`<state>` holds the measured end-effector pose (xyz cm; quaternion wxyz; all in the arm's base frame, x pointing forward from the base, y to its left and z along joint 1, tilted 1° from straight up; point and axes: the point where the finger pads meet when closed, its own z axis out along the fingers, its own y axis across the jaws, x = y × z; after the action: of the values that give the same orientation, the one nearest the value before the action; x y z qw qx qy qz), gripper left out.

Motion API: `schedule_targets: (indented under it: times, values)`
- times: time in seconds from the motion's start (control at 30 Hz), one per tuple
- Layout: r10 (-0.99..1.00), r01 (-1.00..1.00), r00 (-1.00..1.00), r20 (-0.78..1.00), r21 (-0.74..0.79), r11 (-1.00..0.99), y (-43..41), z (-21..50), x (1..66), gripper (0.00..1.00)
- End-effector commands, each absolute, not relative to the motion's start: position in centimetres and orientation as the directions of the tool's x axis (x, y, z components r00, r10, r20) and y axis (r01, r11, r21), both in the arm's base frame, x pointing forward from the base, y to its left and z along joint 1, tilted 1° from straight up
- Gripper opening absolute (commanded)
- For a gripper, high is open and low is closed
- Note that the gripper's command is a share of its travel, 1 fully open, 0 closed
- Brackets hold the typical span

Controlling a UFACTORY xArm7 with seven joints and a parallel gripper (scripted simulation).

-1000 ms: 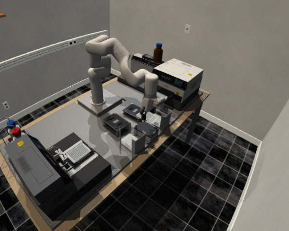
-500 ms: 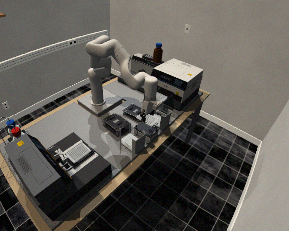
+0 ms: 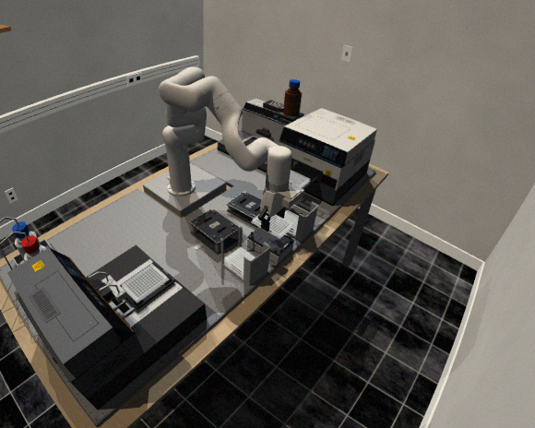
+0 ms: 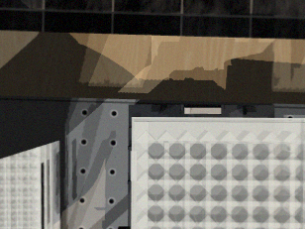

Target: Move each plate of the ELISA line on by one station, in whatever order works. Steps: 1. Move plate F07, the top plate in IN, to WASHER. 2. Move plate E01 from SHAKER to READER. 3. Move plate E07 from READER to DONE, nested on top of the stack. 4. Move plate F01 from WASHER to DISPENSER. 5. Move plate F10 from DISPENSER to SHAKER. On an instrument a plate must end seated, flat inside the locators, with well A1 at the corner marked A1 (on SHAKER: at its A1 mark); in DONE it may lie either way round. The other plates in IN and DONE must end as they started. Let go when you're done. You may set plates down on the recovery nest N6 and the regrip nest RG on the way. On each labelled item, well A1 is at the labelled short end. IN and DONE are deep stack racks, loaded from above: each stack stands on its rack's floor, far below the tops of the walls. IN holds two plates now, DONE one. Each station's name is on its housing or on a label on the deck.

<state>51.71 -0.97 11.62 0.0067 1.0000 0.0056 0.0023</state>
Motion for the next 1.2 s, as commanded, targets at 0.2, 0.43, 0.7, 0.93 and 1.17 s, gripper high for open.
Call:
schedule_targets:
  times: [0.2, 0.43, 0.7, 0.93, 1.17]
  values:
    - [0.011, 0.011, 1.000, 0.009, 0.014, -1.000, -1.0, 10.7, 51.9, 0.00]
    - [0.011, 0.011, 1.000, 0.009, 0.014, -1.000, -1.0, 9.7, 51.9, 0.00]
    - [0.011, 0.011, 1.000, 0.009, 0.014, -1.000, -1.0, 8.9, 51.9, 0.00]
    - [0.011, 0.011, 1.000, 0.009, 0.014, -1.000, -1.0, 8.3, 51.9, 0.00]
    - [0.011, 0.011, 1.000, 0.009, 0.014, -1.000, -1.0, 8.3, 51.9, 0.00]
